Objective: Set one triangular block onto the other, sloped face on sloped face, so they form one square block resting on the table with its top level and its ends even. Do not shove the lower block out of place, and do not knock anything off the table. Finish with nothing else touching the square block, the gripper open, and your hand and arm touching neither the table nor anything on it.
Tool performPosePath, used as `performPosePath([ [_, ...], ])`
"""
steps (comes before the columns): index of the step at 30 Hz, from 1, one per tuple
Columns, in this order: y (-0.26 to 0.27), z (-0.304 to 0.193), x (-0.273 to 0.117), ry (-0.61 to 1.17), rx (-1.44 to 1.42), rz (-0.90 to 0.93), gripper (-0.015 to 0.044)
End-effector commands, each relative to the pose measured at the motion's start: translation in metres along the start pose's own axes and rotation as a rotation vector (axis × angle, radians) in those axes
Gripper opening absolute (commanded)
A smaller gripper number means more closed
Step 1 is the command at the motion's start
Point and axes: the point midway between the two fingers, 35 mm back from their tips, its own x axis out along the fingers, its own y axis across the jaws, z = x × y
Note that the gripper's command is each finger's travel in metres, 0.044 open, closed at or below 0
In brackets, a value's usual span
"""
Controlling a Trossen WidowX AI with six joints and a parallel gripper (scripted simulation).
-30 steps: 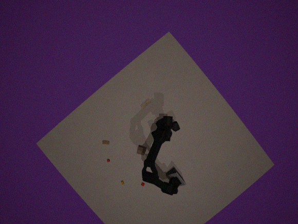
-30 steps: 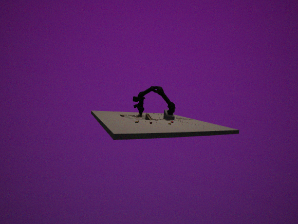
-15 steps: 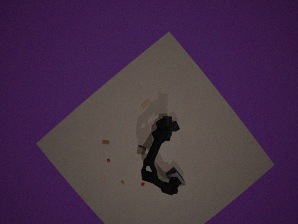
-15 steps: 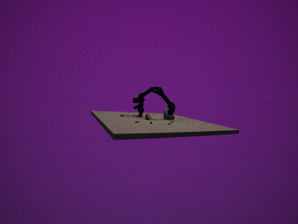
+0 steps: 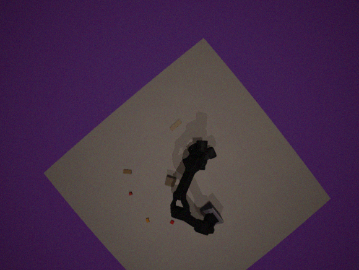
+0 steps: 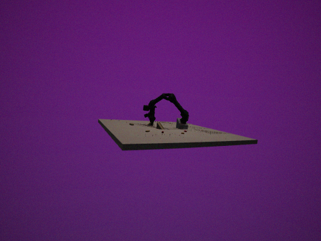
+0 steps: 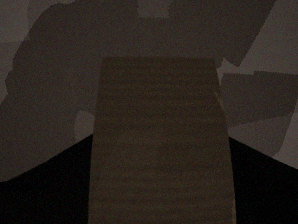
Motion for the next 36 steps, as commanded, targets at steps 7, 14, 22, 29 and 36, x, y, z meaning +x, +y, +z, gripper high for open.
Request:
performPosePath([
  [7, -0.001, 0.001, -0.028, -0.006, -0.008, -0.006, 0.0000],
  [14, -0.001, 0.001, -0.026, -0.009, 0.021, -0.003, 0.0000],
  [22, -0.001, 0.001, -0.025, -0.010, 0.160, -0.003, 0.0000],
  [29, -0.001, 0.001, -0.025, -0.010, 0.385, -0.002, 0.0000],
  [36, -0.001, 0.001, -0.025, -0.011, 0.576, -0.002, 0.0000],
])
